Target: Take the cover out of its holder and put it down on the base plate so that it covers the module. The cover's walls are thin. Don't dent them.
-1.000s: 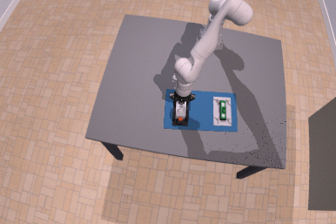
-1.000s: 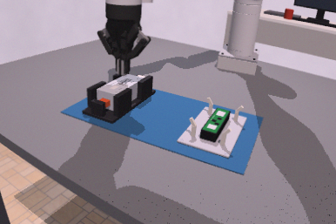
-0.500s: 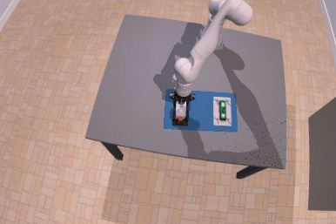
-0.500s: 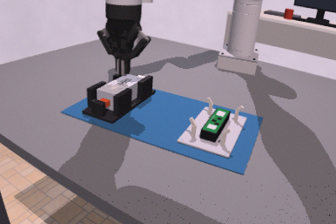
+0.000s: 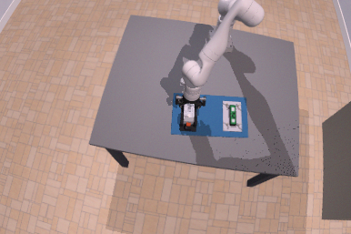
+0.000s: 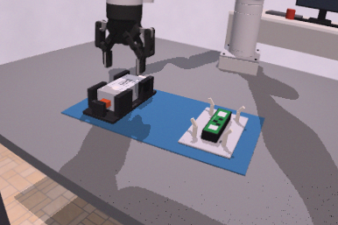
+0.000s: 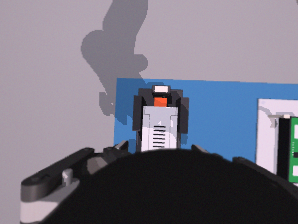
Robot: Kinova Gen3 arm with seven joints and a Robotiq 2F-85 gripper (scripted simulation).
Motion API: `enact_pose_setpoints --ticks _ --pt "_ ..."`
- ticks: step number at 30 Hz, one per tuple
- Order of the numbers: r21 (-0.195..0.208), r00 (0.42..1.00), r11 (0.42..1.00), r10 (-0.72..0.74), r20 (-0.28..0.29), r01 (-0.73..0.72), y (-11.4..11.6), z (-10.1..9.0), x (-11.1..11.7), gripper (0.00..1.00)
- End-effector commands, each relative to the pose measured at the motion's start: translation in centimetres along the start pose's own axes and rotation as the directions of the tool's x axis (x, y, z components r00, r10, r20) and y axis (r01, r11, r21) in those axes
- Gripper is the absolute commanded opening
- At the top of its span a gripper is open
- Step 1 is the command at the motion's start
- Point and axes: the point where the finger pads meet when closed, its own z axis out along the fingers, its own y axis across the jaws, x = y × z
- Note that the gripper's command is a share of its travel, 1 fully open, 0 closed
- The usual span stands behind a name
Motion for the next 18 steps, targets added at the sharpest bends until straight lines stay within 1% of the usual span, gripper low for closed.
enact_pose_setpoints --ticks 1,17,18 --pt "0.0 1.0 1.0 0.0 0.002 0.0 -0.02 -0.08 -0.05 1.0" --pt "0.0 1.0 1.0 0.0 0.002 0.0 -0.02 -0.08 -0.05 1.0" --pt "0.001 1.0 1.0 0.0 0.003 0.0 -0.02 0.42 -0.09 1.0"
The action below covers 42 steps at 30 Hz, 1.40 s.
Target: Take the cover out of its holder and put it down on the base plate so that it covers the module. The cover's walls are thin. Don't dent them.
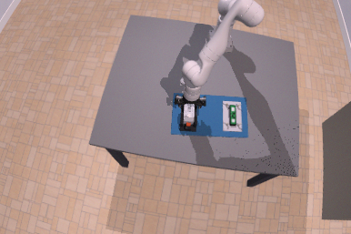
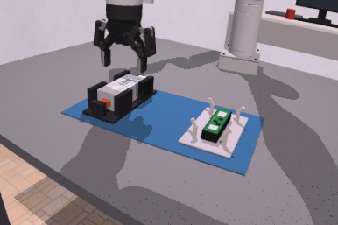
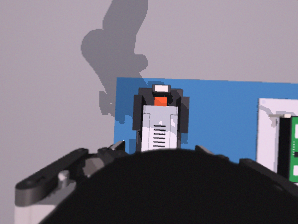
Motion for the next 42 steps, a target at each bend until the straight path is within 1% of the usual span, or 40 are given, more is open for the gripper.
enact_pose_setpoints --ticks 1,9,17,26,42 --pt "0.0 1.0 1.0 0.0 0.001 0.0 0.0 0.9 0.0 1.0" --pt "0.001 1.0 1.0 -0.002 0.008 0.002 0.0 4.8 -0.3 1.0" --pt "0.001 1.0 1.0 -0.003 0.011 0.003 0.1 4.8 -0.4 1.0" --pt "0.001 1.0 1.0 -0.002 0.008 0.002 0.0 5.7 -0.3 1.0" --pt "0.001 1.0 1.0 -0.002 0.008 0.002 0.0 5.6 -0.3 1.0"
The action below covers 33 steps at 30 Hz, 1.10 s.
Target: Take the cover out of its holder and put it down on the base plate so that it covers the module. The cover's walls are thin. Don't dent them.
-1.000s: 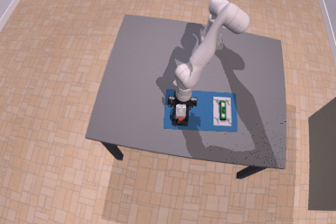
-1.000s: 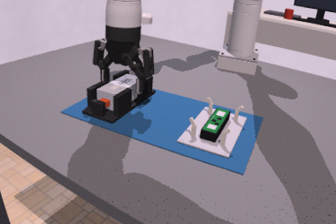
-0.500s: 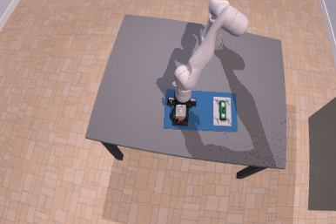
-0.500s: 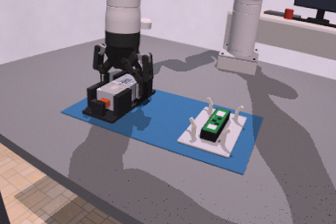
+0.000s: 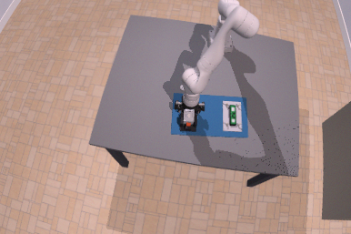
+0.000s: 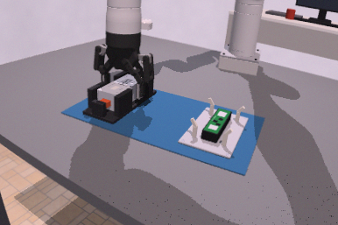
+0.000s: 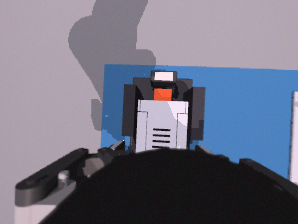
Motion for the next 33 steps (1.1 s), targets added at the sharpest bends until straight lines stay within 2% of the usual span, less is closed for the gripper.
enact_pose_setpoints --ticks 1,25,26,33 --pt "0.0 1.0 1.0 0.0 0.002 0.0 -0.02 -0.13 -0.08 1.0" --pt "0.0 1.0 1.0 0.0 0.002 0.0 0.0 -0.23 -0.09 1.0" --pt "0.0 1.0 1.0 0.0 0.002 0.0 0.0 -0.22 -0.09 0.7" --pt "0.0 1.0 1.0 0.0 0.002 0.0 0.0 -0.22 -0.09 0.7"
